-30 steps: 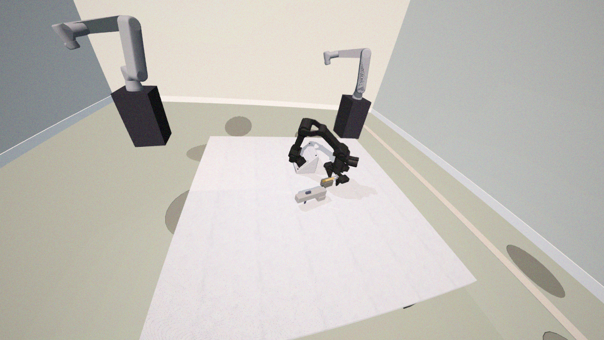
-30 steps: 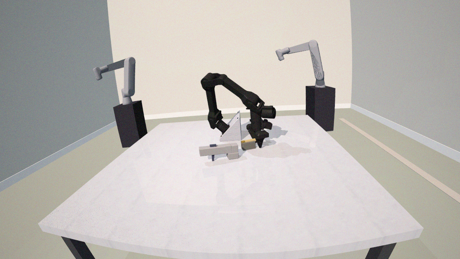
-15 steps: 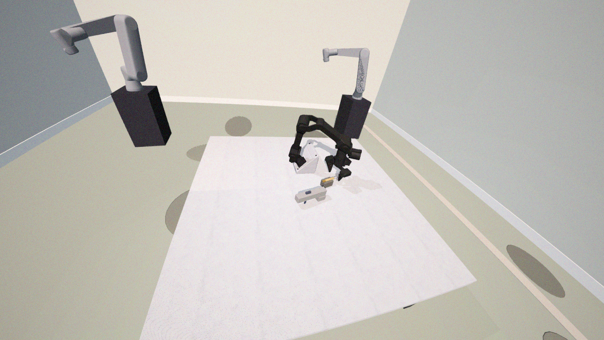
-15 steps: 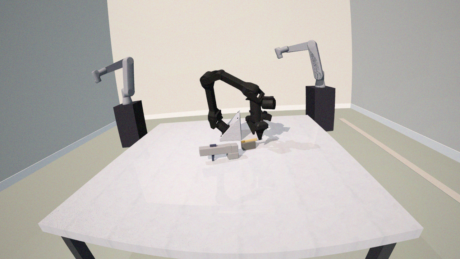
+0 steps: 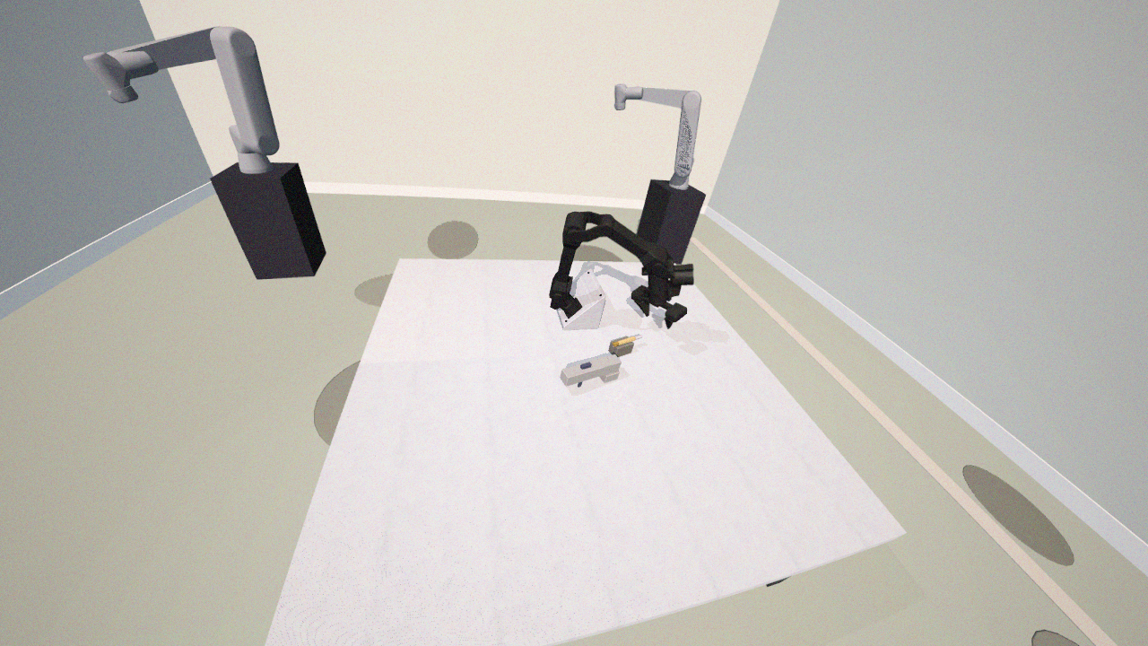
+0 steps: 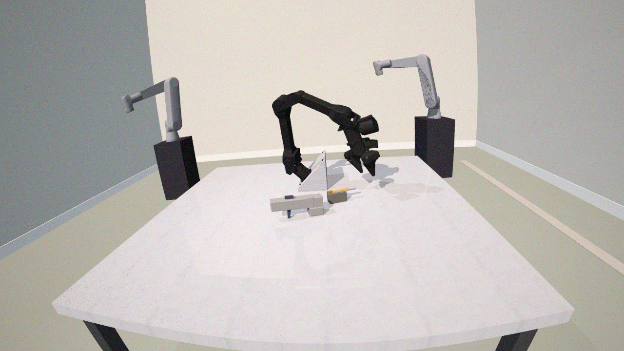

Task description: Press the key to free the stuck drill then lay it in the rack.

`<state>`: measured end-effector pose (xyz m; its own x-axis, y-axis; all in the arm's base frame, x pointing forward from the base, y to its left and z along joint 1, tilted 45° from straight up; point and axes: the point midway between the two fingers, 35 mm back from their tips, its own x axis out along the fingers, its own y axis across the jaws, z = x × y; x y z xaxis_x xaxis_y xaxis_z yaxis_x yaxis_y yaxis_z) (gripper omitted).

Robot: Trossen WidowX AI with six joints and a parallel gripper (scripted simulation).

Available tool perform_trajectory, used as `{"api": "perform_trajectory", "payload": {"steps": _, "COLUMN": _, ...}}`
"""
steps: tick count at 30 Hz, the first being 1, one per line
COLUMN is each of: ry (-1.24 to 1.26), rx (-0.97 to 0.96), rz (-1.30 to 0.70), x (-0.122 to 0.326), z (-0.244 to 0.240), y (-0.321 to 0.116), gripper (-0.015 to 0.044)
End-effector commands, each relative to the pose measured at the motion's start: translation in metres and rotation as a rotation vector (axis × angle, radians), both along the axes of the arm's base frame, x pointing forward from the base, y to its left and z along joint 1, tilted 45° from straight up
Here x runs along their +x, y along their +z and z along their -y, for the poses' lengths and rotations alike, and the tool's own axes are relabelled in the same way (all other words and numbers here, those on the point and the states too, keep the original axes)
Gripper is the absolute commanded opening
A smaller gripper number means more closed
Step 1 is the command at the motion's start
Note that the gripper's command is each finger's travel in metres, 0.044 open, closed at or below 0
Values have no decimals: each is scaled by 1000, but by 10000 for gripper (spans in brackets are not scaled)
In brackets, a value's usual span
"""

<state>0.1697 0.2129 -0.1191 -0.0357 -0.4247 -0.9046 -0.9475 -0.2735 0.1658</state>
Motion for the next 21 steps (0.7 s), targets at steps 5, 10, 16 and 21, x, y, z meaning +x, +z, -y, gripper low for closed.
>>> {"api": "perform_trajectory", "payload": {"steps": 5, "ry": 390, "rx": 602, "rz": -85, "x": -40, "z": -119, "y": -20, "gripper": 440}}
{"api": "perform_trajectory", "payload": {"steps": 10, "ry": 609, "rx": 858, "rz": -101, "x": -66, "z": -167, "y": -7, "gripper": 440}}
{"api": "perform_trajectory", "payload": {"steps": 16, "ry": 900, "rx": 1154, "rz": -101, "x": -105, "z": -213, "y": 23, "gripper": 440}}
{"api": "perform_trajectory", "payload": {"steps": 21, "ry": 1161, "rx": 1390, "rz": -81, "x": -142, "z": -237, "y": 56, "gripper": 440}}
